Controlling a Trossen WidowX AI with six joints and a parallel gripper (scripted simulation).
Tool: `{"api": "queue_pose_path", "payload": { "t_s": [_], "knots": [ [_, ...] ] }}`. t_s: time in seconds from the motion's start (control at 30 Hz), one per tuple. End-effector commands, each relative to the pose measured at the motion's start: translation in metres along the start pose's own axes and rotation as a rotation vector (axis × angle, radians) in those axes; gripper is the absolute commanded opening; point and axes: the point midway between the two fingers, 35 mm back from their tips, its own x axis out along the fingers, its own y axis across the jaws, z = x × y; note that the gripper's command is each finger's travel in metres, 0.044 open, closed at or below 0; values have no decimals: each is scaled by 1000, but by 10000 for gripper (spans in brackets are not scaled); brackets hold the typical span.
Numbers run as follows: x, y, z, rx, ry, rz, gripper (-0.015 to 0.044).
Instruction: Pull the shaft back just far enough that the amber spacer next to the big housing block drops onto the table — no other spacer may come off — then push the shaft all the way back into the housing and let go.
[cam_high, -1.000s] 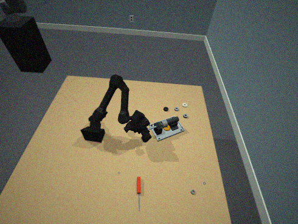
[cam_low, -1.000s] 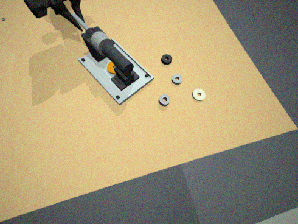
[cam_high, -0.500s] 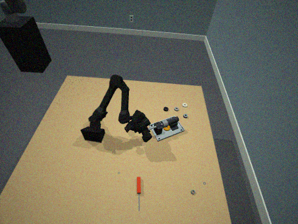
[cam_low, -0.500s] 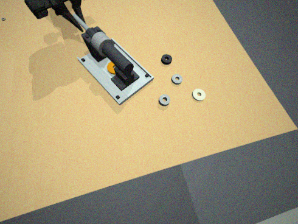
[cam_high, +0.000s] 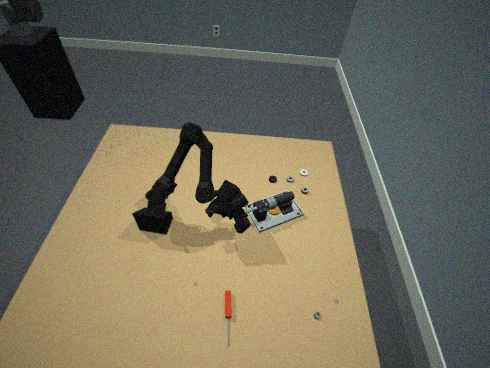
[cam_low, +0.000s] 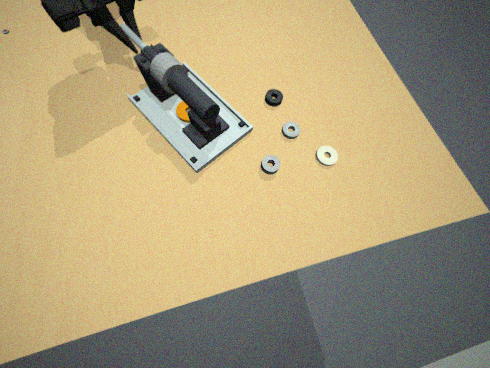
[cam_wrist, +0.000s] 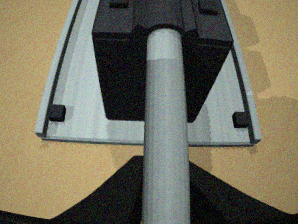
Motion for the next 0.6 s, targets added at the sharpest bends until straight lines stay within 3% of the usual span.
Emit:
{"api": "queue_pose_path", "payload": {
  "t_s": [0.0, 0.57],
  "knots": [
    [2, 0, 3, -3, -3, 1, 0],
    [6, 1, 6, -4, -3, 1, 0]
  ]
}}
